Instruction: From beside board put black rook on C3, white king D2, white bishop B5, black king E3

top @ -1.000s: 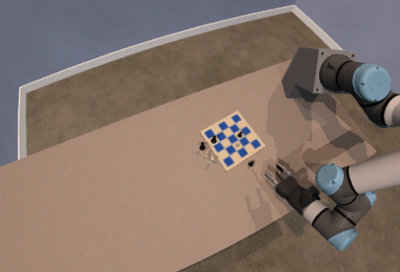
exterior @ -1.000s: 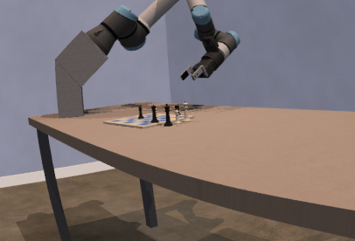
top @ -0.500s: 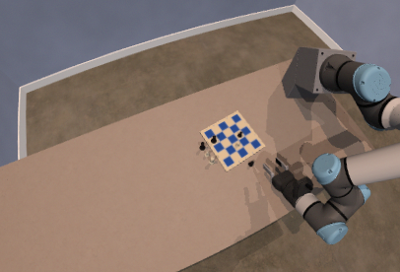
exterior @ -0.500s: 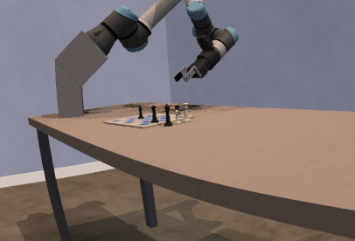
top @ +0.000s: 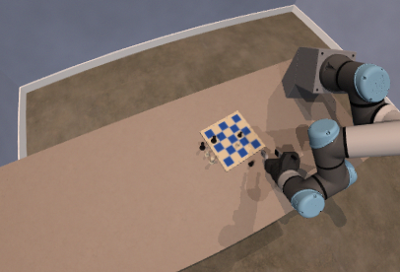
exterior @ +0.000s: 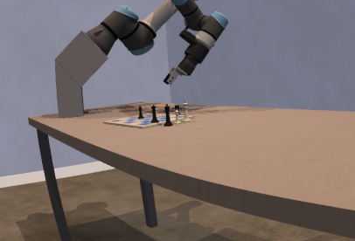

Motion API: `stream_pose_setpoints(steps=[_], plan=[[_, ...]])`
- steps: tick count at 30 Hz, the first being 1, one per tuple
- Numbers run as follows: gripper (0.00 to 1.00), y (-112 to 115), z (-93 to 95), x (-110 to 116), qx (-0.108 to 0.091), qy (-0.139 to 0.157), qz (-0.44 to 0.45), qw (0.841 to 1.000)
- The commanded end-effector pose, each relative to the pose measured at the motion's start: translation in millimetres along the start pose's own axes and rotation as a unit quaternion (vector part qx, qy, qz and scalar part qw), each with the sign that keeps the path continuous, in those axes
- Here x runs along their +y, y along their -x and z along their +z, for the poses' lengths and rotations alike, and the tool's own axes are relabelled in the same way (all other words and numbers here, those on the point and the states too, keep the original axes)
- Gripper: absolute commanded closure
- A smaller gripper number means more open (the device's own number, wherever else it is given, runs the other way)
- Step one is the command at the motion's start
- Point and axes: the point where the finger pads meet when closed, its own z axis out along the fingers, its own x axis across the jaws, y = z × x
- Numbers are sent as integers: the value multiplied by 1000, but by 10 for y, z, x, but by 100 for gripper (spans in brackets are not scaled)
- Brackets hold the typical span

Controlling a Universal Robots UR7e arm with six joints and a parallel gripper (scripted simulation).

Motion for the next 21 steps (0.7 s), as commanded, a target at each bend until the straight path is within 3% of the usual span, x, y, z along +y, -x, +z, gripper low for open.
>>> stream_pose_setpoints(steps=[1, 2, 9, 15, 21], plan=[[0, 17, 65, -73, 40, 60, 47, 996], [0, 17, 65, -73, 40, 60, 47, 996], [0, 138, 10, -96, 79, 173, 137, 972], [0, 300, -115, -105, 90, 254, 196, 943], [0, 395, -195, -118, 91, 291, 222, 926]])
